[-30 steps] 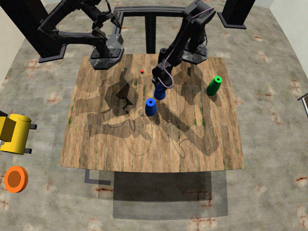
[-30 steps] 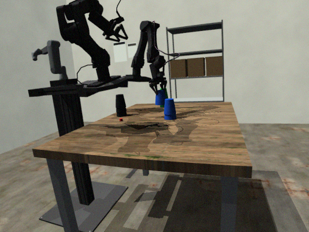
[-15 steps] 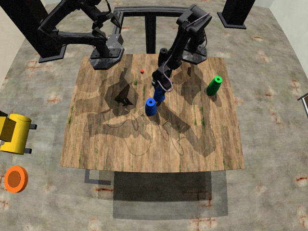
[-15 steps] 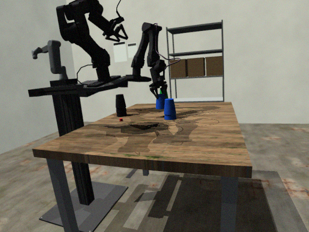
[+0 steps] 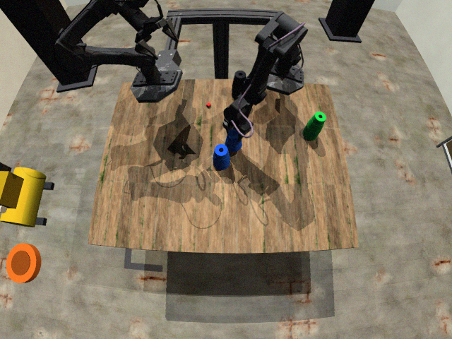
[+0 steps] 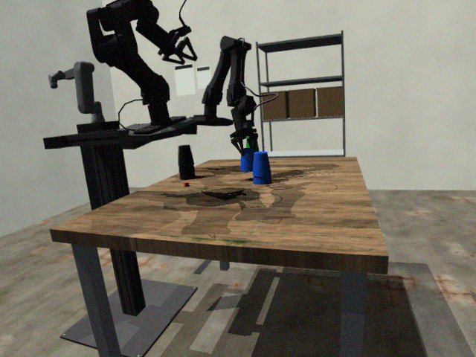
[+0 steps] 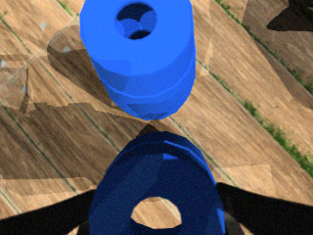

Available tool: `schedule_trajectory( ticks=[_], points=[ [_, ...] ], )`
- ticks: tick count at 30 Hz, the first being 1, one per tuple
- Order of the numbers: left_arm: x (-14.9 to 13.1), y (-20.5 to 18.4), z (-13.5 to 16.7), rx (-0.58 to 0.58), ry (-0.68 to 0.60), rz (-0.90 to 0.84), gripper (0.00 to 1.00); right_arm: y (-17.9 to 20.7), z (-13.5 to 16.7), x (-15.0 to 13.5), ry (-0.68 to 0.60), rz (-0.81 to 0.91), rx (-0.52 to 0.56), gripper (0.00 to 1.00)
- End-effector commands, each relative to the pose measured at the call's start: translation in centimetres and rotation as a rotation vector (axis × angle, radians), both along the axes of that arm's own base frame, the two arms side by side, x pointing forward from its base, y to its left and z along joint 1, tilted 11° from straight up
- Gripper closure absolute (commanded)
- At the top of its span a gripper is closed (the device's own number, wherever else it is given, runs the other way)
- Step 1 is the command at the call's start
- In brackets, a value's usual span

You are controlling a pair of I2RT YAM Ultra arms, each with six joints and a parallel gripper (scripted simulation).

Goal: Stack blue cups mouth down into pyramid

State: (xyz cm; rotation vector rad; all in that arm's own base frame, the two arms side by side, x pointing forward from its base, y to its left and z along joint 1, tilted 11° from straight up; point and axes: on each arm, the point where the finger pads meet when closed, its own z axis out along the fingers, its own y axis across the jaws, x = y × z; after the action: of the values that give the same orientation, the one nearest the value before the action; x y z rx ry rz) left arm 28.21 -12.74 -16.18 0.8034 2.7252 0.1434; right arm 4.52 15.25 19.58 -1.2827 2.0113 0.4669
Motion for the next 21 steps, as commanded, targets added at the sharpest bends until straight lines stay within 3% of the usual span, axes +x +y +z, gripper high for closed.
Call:
schedule_trajectory(
  ticks=[1,21],
  points=[
    [1.31,-0.58,-0.04,-0.026,-0.032,0.001,1.0,-0.15,0.59,0.31,-0.016,-0.007,0.009,0.0],
    [1.34,-0.41,-0.93,-0.026,-0.032,0.001,1.0,-0.15,0.59,0.31,-0.016,-0.007,0.009,0.0]
  ],
)
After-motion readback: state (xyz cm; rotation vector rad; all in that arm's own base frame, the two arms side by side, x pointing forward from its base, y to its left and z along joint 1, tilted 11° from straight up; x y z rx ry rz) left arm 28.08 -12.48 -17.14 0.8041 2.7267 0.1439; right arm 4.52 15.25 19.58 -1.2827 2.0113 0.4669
